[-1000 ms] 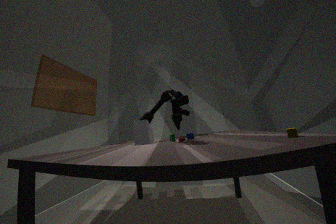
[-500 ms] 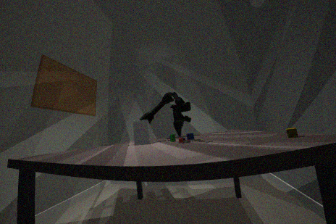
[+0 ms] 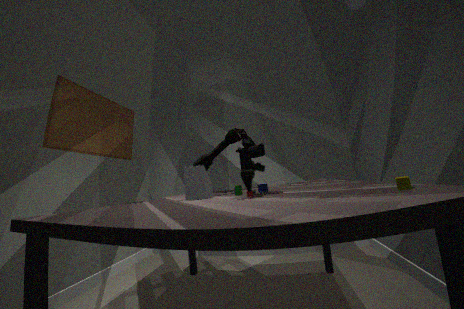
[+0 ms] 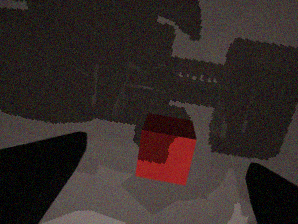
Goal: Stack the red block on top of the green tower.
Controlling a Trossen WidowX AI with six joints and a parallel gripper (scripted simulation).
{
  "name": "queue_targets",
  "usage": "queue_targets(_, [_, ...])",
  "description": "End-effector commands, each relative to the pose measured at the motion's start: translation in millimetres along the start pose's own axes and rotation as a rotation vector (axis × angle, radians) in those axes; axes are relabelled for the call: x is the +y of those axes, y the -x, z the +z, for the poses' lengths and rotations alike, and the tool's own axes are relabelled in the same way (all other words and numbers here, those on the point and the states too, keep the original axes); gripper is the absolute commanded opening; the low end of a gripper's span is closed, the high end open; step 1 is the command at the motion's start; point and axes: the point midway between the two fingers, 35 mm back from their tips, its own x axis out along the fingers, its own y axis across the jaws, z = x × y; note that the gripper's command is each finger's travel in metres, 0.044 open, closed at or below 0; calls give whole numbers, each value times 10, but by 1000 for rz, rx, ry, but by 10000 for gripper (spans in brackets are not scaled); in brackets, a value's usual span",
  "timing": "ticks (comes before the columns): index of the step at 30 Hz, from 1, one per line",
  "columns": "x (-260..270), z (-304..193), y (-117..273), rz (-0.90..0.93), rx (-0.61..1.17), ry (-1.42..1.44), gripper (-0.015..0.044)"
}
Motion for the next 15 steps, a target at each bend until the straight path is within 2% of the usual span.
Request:
queue_targets(1, [2, -4, -64, 4, -2, -4, 440])
queue_targets(15, [6, -7, -185, 5, -2, -4, 440])
